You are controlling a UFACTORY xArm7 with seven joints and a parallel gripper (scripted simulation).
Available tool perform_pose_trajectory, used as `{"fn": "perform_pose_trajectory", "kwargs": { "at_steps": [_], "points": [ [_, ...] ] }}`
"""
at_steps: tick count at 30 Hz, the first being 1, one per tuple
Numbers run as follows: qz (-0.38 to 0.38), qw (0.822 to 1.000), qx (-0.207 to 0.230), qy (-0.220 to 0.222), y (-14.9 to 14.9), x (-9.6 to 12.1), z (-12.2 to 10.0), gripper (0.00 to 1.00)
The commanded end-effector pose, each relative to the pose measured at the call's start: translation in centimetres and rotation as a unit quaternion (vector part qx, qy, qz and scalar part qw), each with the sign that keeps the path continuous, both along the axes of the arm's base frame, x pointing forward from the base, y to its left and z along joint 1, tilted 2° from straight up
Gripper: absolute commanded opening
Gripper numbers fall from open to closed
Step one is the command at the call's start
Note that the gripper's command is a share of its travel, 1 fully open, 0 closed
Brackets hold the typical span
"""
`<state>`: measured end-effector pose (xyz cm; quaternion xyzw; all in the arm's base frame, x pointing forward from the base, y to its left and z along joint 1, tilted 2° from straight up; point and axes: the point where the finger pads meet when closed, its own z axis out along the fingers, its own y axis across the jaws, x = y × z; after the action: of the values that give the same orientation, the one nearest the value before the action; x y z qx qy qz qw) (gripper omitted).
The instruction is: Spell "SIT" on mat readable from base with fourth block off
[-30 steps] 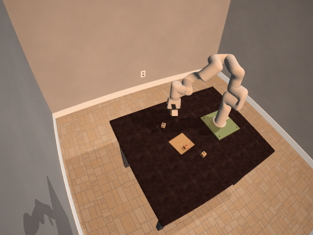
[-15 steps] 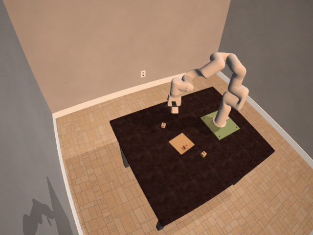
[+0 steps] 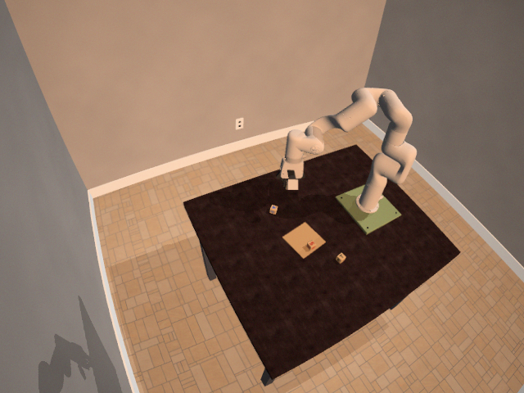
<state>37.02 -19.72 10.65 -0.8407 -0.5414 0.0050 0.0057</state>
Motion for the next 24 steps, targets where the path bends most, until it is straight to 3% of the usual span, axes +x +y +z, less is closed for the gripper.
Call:
{"fn": "perform_pose_trajectory", "kwargs": {
  "at_steps": [1,17,24],
  "points": [
    [-0.006,1.0,0.005,-0.005,0.2,0.3,0.1,0.27],
    [-0.115,0.986,0.101,-0.064,4.4,3.3,0.3,0.27],
    [-0.198,0.958,0.176,-0.106,7.3,5.9,1.1,0.27]
  ]
}}
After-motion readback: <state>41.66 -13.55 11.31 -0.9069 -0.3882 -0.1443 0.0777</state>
